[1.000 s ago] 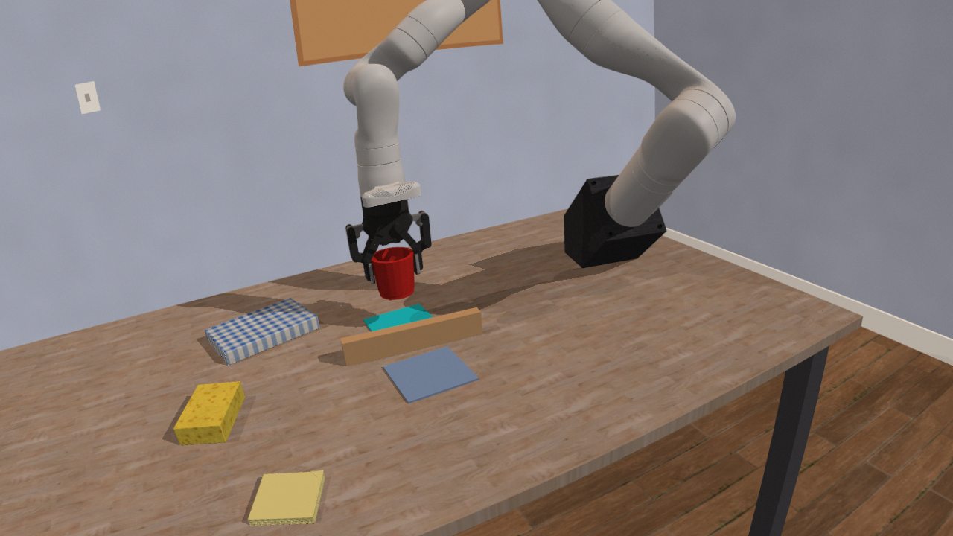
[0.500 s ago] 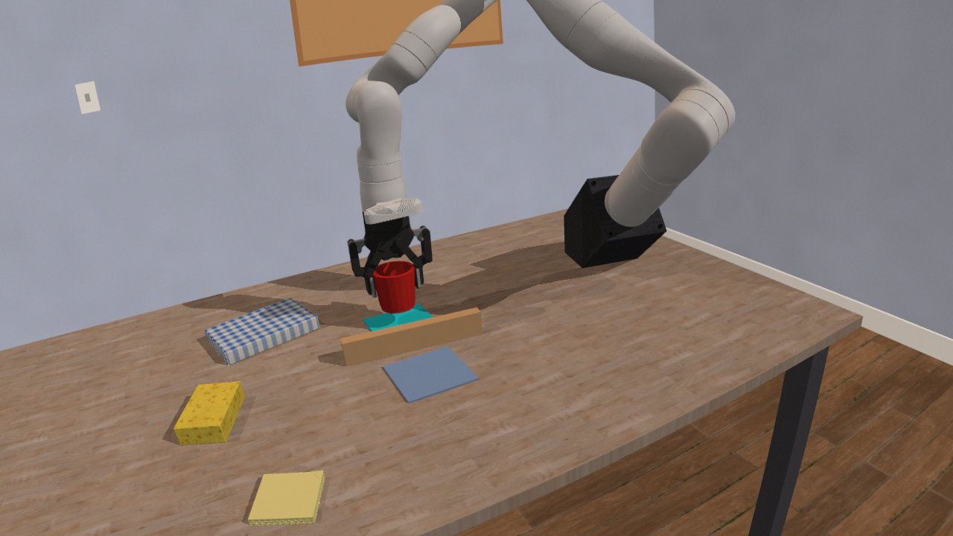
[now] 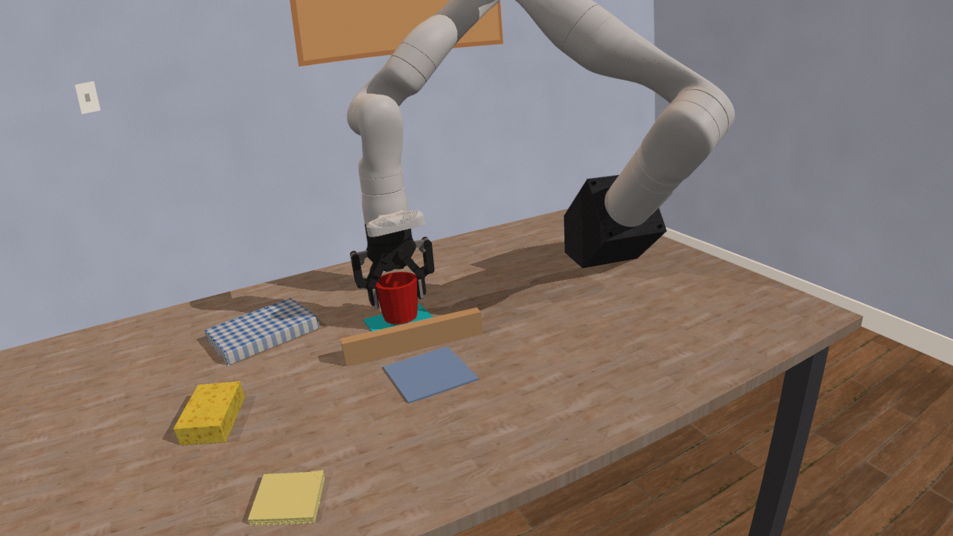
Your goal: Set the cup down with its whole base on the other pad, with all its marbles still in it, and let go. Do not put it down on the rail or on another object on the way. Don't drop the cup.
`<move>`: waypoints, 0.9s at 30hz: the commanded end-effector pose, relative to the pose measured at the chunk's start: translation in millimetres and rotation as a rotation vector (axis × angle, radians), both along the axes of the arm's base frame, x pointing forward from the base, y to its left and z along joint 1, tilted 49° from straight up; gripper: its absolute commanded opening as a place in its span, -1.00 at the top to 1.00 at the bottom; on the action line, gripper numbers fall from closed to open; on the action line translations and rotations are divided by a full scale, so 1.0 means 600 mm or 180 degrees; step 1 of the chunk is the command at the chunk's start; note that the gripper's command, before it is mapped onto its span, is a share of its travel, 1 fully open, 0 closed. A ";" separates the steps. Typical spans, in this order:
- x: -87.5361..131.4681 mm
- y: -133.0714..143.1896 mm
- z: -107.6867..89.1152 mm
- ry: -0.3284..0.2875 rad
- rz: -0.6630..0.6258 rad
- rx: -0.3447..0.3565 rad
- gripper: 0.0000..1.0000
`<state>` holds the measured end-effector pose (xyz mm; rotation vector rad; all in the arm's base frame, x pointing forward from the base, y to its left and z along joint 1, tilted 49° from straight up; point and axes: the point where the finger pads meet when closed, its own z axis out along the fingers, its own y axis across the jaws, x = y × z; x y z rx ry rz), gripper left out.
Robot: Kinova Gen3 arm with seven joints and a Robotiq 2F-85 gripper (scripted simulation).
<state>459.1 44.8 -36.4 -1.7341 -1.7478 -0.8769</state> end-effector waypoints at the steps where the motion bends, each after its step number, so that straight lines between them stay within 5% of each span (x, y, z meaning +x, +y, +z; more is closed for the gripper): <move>1: 0.000 0.001 0.000 -0.0001 0.0003 0.0001 -0.64; 27: 0.001 0.008 -0.006 -0.0001 0.0003 0.0001 -0.64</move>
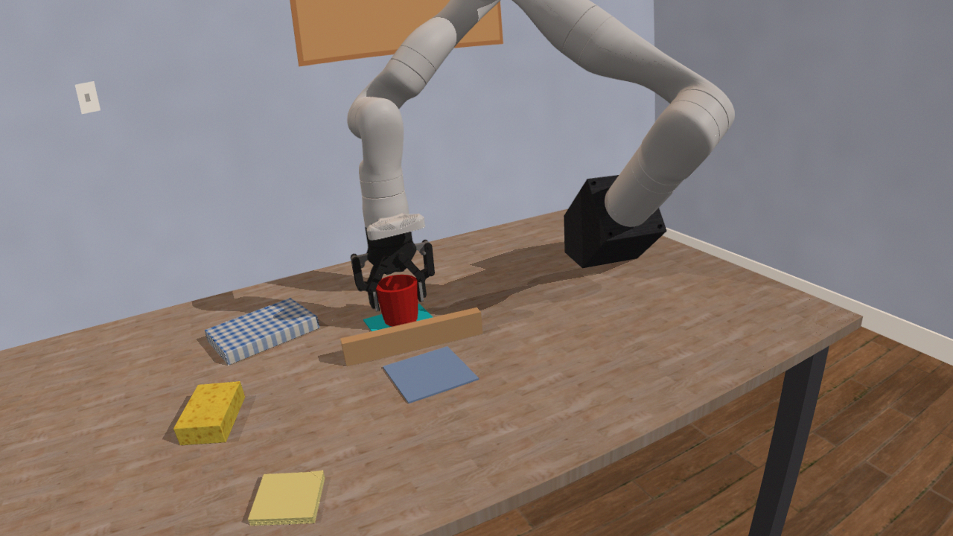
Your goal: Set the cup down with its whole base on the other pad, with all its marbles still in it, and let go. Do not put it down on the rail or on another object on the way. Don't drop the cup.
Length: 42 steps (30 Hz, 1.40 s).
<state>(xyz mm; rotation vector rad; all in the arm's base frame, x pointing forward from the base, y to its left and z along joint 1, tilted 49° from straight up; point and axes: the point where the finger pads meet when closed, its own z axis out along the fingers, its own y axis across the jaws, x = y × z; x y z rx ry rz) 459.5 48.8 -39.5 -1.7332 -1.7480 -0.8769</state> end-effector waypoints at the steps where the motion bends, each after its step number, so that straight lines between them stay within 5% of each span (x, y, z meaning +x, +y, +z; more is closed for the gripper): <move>1: 0.000 0.002 -0.001 -0.0001 0.0001 0.0000 -0.64; 18: 0.001 0.006 -0.005 -0.0001 0.0001 0.0000 -0.64; 19: 0.001 0.006 -0.005 -0.0001 0.0001 0.0000 -1.00; 42: 0.001 0.006 -0.005 -0.0001 0.0001 0.0000 -1.00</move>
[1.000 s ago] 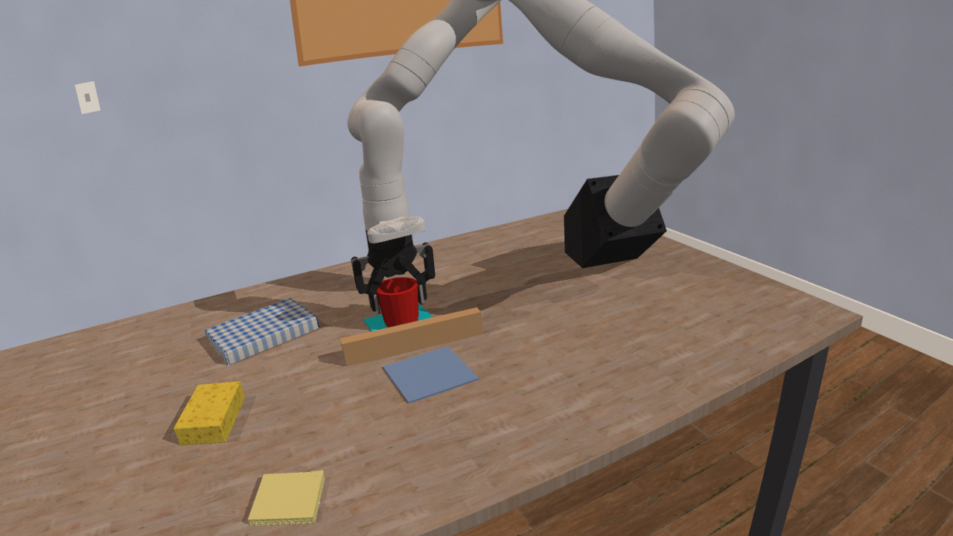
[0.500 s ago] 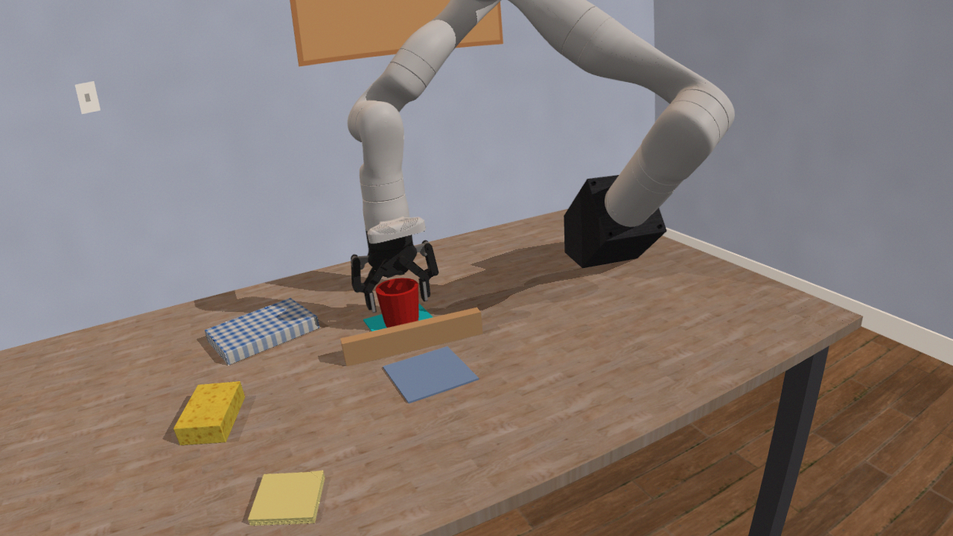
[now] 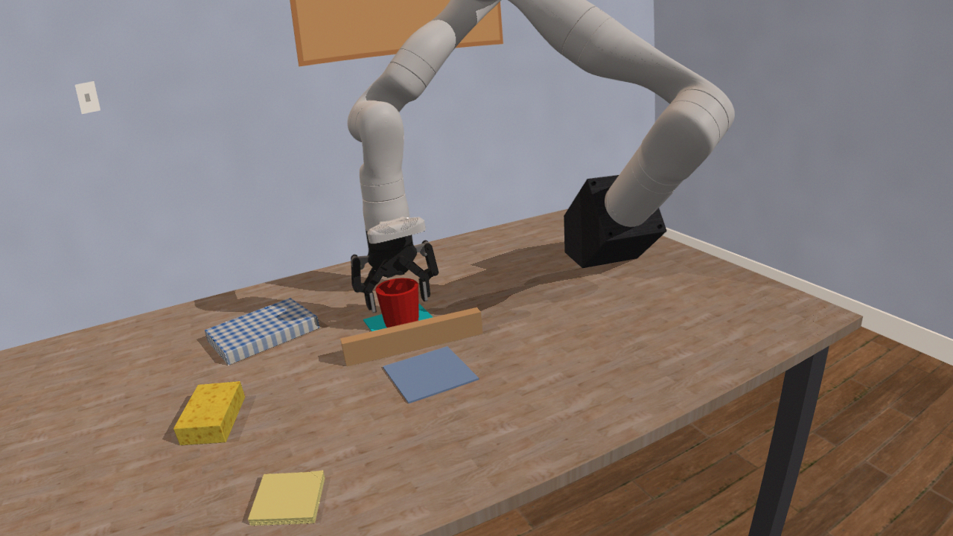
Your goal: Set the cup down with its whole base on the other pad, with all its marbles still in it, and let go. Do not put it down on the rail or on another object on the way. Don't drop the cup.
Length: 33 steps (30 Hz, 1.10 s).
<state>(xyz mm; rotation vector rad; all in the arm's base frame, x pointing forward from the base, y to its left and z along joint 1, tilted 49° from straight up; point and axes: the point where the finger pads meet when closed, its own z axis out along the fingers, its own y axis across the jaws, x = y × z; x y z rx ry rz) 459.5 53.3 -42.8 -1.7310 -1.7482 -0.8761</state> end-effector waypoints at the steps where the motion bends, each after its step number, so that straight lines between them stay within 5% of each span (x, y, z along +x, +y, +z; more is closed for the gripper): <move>1: 0.001 -0.001 0.001 -0.0003 -0.0005 -0.0003 -1.00; 20: 0.000 -0.009 0.007 -0.0003 -0.0005 -0.0003 -1.00; 33: -0.005 -0.062 0.053 -0.0003 -0.0005 -0.0003 -1.00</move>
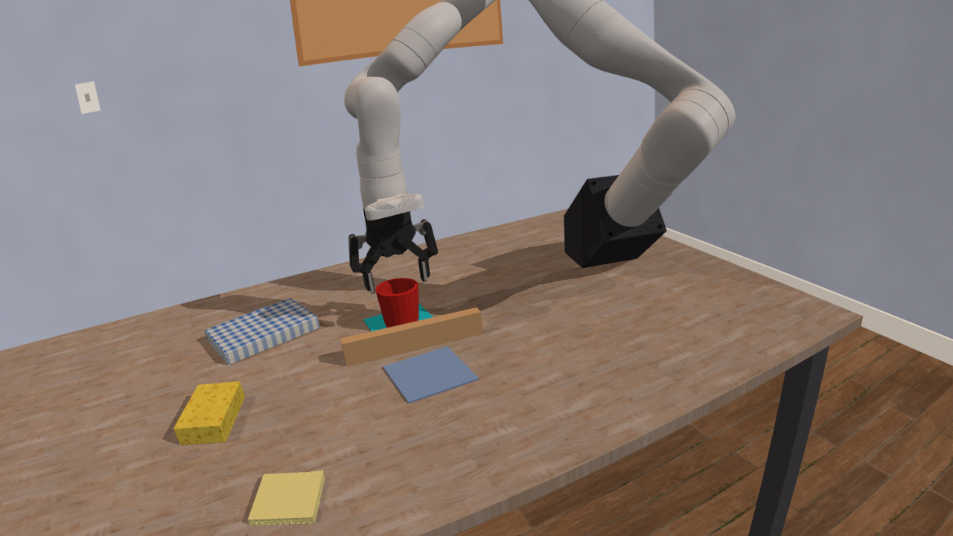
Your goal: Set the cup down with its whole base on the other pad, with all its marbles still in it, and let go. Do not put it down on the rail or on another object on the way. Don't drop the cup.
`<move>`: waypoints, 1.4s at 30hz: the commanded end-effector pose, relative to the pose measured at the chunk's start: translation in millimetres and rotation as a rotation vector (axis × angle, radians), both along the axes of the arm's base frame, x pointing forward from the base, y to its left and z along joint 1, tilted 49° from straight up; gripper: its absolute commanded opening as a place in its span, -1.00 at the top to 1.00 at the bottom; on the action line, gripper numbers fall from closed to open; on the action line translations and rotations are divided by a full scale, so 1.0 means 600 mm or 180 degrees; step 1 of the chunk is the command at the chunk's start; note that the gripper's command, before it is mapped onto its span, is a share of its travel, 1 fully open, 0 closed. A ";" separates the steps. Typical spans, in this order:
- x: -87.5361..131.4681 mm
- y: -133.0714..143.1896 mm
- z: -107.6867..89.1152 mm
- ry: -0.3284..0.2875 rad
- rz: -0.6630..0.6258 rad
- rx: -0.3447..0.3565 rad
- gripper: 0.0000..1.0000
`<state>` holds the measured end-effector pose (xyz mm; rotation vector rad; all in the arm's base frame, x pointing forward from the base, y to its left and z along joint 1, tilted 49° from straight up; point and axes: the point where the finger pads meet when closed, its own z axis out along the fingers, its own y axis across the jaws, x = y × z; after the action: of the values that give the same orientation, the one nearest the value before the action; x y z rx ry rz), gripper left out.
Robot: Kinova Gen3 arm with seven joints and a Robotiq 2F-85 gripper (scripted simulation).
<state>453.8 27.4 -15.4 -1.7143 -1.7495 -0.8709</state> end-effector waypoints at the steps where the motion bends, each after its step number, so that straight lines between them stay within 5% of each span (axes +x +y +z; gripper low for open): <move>1: 0.004 -0.023 0.011 -0.0018 -0.0045 -0.0024 -1.00; 42: 0.002 -0.043 0.028 -0.0018 -0.0045 -0.0024 -1.00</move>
<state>454.4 2.5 1.3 -1.7310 -1.7482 -0.8761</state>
